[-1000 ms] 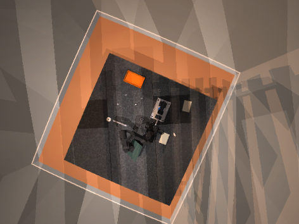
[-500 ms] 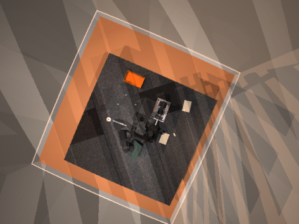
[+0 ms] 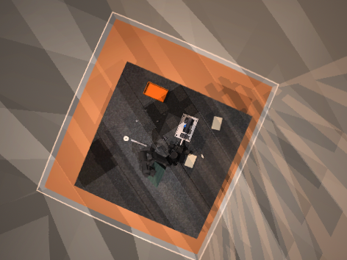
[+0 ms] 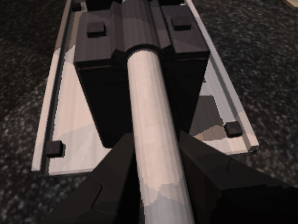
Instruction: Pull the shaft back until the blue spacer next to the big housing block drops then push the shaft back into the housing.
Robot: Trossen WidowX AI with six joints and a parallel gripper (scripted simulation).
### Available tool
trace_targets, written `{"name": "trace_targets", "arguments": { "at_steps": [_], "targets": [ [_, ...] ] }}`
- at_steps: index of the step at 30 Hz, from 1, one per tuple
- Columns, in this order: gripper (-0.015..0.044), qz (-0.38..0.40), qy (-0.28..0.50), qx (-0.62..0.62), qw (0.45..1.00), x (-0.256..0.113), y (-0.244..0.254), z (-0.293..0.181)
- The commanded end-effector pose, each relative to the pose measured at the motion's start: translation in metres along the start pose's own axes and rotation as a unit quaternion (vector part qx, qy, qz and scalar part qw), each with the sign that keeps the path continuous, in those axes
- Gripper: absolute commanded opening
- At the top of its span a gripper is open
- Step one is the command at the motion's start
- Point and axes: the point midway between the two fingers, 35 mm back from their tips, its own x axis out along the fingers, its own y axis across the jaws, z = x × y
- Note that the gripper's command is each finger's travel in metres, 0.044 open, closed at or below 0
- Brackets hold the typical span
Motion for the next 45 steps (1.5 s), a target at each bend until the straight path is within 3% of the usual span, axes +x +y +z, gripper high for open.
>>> {"name": "trace_targets", "arguments": {
  "at_steps": [1, 45],
  "targets": [
    [0.0000, 0.003, 0.001, 0.001, 1.000, 0.0018, 0.0011, 0.0007],
    [0.0000, 0.003, 0.001, 0.001, 1.000, 0.0067, 0.0012, 0.0035]
  ]
}}
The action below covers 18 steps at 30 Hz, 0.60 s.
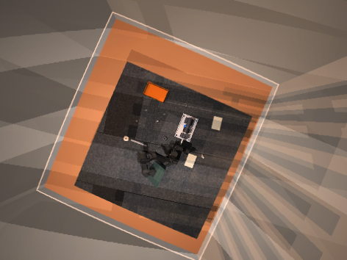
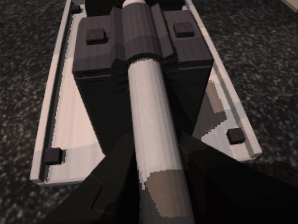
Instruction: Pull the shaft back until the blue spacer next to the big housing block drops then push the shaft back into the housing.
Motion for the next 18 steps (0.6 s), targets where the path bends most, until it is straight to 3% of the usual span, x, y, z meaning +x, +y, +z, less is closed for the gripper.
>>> {"name": "trace_targets", "arguments": {
  "at_steps": [1, 18],
  "targets": [
    [0.0000, 0.003, 0.001, 0.000, 1.000, 0.0018, 0.0011, 0.0007],
    [0.0000, 0.003, 0.001, 0.000, 1.000, 0.0037, 0.0011, 0.0018]
  ]
}}
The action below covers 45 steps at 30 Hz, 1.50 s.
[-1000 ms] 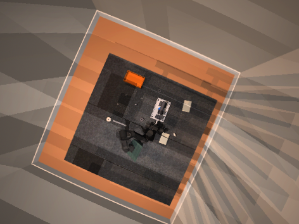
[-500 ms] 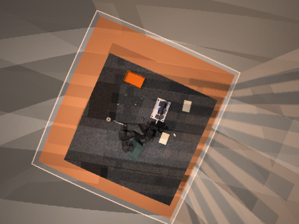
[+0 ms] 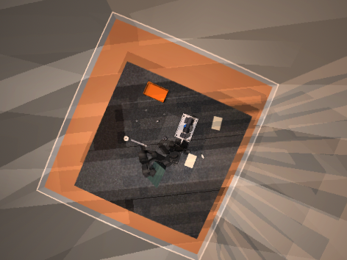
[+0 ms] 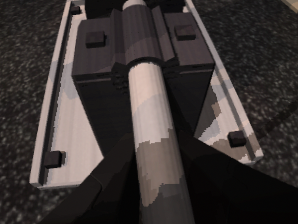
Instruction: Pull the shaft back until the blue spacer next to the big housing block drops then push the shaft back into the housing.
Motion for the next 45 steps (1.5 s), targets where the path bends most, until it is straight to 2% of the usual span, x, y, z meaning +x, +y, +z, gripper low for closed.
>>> {"name": "trace_targets", "arguments": {
  "at_steps": [1, 45],
  "targets": [
    [0.0000, 0.003, 0.001, 0.000, 1.000, 0.002, 0.001, 0.001],
    [0.0000, 0.003, 0.000, 0.000, 1.000, 0.015, 0.001, 0.008]
  ]
}}
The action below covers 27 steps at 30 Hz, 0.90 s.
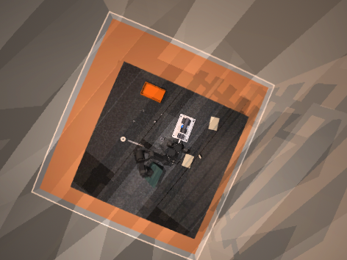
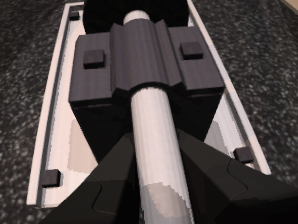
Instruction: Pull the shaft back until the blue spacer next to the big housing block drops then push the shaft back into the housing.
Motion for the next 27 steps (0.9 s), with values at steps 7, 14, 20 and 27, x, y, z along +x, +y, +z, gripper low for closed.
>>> {"name": "trace_targets", "arguments": {
  "at_steps": [7, 14, 20, 27],
  "targets": [
    [0.0000, 0.003, 0.000, 0.000, 1.000, 0.004, 0.001, 0.002],
    [0.0026, 0.000, 0.000, 0.001, 1.000, 0.001, 0.000, 0.001],
    [0.0184, 0.000, 0.000, 0.001, 1.000, 0.001, 0.000, 0.001],
    [0.0368, -0.001, 0.001, 0.000, 1.000, -0.006, -0.001, 0.001]
  ]
}}
